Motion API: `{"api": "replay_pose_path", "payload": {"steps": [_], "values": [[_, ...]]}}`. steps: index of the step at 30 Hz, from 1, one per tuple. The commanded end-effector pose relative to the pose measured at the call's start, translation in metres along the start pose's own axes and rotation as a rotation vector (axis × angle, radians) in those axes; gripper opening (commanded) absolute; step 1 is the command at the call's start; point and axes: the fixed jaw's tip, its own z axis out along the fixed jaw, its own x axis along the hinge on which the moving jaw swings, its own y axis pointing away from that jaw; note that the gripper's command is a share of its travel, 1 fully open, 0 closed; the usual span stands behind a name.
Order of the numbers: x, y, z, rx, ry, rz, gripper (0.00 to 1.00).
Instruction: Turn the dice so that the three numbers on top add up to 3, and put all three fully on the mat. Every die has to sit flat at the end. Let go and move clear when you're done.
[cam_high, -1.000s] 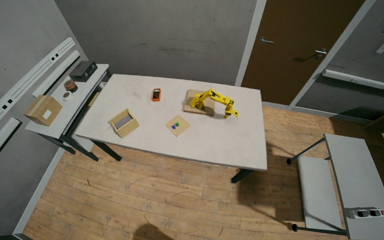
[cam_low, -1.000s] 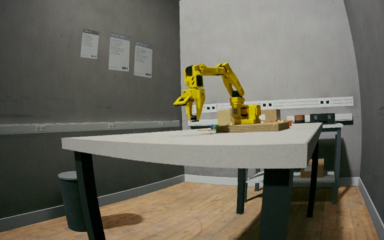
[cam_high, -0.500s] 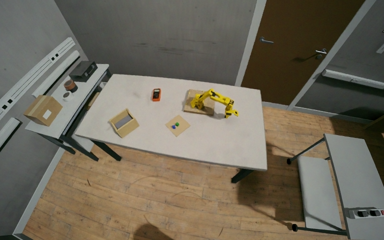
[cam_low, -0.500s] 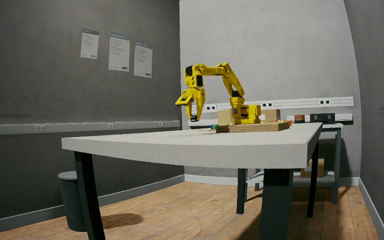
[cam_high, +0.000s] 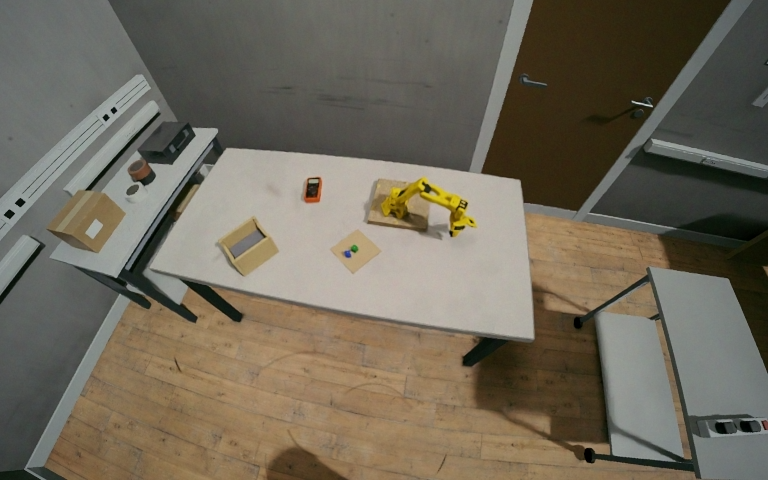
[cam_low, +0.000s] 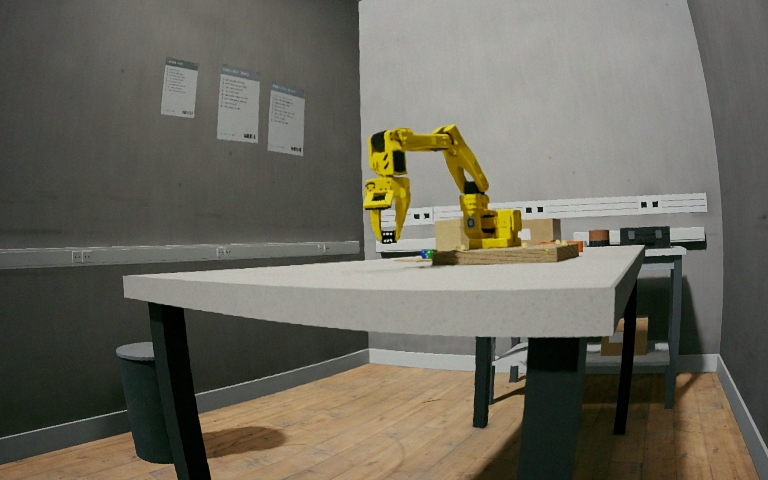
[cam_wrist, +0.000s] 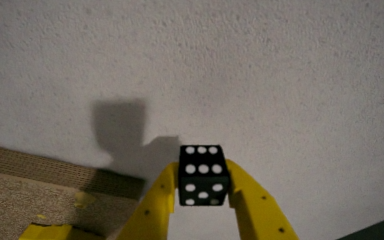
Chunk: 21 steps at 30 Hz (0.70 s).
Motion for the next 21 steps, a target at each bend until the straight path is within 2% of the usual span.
{"api": "replay_pose_path", "payload": {"steps": [1,9,11,21], "values": [[-0.0015,0.0002,-0.0062,0.014,-0.018,-0.126,0.00],[0.0007,-0.0005,-0.0062,0.016,-0.016,-0.419,0.00],[0.0007,-0.0005,-0.0062,0.016,-0.016,-0.419,0.00],[0.0033,-0.0026,-0.0061,0.020,-0.012,-0.845,0.00]]}}
